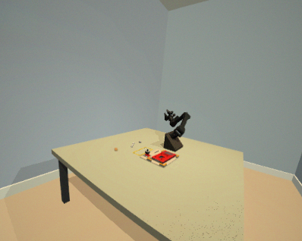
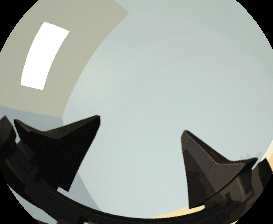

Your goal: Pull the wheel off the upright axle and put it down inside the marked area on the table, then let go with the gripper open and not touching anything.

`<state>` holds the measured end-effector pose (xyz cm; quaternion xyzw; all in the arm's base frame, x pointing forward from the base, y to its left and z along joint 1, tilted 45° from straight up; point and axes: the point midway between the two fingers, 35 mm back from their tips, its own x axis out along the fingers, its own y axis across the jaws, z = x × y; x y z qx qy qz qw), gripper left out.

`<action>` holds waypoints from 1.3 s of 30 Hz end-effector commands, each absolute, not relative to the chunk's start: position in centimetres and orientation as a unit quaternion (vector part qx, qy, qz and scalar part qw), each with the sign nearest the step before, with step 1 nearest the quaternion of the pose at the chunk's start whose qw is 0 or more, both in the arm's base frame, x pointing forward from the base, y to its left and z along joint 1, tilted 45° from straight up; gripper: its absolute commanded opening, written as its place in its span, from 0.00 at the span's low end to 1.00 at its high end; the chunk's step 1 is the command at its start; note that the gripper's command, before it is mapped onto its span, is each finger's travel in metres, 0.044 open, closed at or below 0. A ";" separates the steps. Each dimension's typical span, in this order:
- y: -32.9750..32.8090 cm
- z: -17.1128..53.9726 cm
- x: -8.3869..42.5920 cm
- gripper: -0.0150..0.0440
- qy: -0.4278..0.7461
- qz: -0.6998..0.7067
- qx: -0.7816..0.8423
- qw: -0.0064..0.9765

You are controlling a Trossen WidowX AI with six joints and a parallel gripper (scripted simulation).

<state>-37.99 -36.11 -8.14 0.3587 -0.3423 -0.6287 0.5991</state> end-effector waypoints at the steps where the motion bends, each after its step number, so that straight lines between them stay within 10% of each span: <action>1: -36.3 -8.1 -37.9 0.89 -0.341 -0.629 0.359 0.600; 4: -38.2 -8.2 -35.9 0.76 -0.326 -0.625 0.360 0.611; 39: -52.8 -9.7 -0.9 0.76 -0.006 -0.422 0.486 0.765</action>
